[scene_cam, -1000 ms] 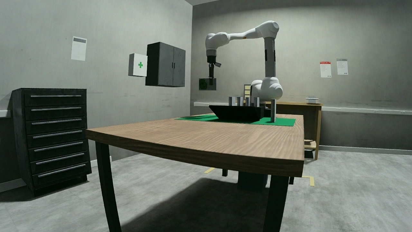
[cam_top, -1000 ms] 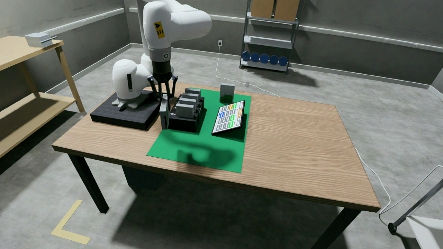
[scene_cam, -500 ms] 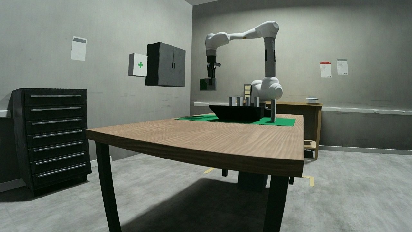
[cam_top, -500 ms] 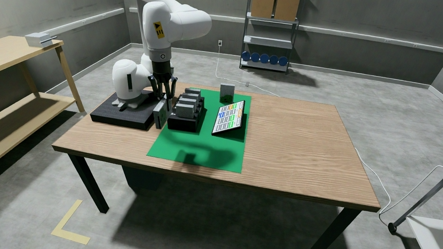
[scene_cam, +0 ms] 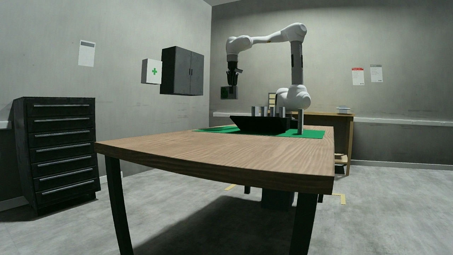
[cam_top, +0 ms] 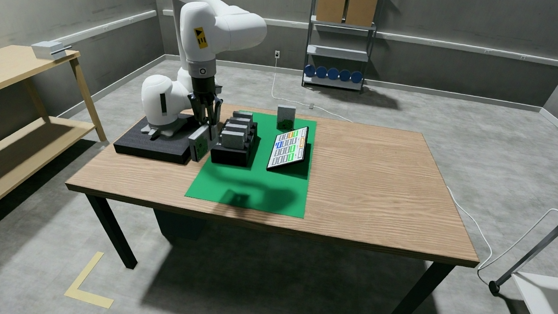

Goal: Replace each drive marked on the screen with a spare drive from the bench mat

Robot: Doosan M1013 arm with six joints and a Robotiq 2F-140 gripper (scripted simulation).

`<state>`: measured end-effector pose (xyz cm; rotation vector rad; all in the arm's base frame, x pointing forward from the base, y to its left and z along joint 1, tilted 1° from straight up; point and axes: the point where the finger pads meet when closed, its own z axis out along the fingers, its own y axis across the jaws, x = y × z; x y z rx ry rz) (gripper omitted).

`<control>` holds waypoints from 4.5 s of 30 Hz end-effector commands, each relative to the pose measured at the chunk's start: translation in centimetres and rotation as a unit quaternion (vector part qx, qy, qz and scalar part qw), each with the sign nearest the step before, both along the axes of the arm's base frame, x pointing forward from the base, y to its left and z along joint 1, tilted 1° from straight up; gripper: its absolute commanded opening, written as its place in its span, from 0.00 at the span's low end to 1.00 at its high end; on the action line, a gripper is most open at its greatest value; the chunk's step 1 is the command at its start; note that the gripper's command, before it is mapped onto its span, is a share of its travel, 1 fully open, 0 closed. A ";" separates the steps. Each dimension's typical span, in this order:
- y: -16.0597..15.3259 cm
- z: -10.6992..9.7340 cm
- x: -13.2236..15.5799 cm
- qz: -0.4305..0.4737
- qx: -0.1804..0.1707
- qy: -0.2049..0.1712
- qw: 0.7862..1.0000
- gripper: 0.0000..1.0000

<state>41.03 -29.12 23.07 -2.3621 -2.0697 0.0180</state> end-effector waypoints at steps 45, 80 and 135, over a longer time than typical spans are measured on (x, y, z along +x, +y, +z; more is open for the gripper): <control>0.1 -0.1 -0.1 -0.243 0.019 -0.007 0.970 0.10; 0.1 -0.1 0.0 -0.236 0.233 -0.092 0.939 0.10; 0.0 0.0 0.0 -0.203 0.527 -0.210 0.798 0.10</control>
